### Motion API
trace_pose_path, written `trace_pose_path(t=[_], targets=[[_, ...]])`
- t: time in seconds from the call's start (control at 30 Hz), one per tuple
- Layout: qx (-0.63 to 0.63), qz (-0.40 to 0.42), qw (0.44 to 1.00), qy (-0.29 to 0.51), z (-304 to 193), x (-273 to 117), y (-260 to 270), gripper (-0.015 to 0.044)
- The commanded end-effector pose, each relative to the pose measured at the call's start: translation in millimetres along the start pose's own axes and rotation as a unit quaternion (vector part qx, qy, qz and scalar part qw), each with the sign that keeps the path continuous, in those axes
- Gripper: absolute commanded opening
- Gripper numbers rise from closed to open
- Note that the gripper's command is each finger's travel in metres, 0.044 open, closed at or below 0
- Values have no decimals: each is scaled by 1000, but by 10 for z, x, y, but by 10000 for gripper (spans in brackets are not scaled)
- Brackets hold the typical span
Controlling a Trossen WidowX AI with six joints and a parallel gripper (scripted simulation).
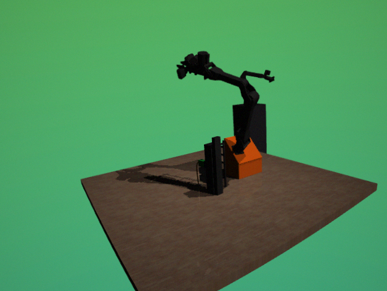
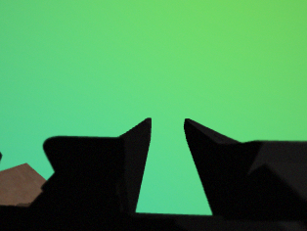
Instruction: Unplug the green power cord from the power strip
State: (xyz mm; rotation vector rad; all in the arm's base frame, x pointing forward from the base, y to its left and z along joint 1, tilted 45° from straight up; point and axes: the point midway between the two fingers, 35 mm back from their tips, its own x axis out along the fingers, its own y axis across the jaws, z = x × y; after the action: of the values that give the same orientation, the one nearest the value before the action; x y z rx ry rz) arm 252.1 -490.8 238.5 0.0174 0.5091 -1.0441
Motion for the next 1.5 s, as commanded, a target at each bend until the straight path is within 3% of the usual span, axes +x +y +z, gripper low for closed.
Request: trace_pose_path(t=[0.0, 0.27, 0.53, 0.77, 0.97, 1.07, 1.47], targets=[[32, 73, 995, 62, -343, 27, 525, 160], [111, 197, 947, 229, -1127, -255, 1636, 160], [169, 262, 846, 432, -1939, -931, 2503, 160], [201, 247, 719, 618, -2561, -1778, 2969, 160], [213, 166, 587, 763, -2956, -2605, 3135, 160], [214, 138, 555, 792, -3024, -2799, 3146, 160], [214, 138, 555, 792, -3003, -2835, 3156, 160]])
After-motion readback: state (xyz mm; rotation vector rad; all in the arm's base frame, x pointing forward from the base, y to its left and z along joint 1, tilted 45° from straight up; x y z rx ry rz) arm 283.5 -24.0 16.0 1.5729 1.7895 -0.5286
